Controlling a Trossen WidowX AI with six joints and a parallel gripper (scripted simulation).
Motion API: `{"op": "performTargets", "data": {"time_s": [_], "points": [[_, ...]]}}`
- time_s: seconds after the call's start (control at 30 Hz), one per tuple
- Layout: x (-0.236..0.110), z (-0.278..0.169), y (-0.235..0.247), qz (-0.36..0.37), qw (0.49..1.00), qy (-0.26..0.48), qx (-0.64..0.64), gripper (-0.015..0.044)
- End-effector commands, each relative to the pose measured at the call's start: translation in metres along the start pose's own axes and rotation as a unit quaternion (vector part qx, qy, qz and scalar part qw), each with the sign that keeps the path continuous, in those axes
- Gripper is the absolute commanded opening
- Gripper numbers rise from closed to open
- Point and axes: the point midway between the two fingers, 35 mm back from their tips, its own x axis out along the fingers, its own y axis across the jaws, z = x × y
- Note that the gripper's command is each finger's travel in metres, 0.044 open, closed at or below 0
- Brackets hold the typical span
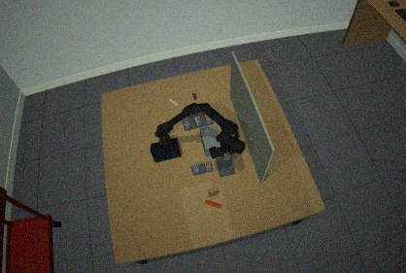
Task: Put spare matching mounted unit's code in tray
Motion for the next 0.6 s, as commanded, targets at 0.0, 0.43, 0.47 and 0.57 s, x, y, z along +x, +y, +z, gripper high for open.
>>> {"op": "performTargets", "data": {"time_s": [0.0,0.43,0.47,0.57], "points": [[0.004,0.0,-0.001,-0.002,1.0,-0.001,0.002,0.0],[0.017,-0.001,-0.003,-0.002,1.0,-0.001,0.002,0.0],[0.018,-0.001,-0.003,-0.002,1.0,-0.001,0.002,0.0],[0.02,-0.002,-0.003,-0.002,1.0,-0.001,0.002,0.0]]}}
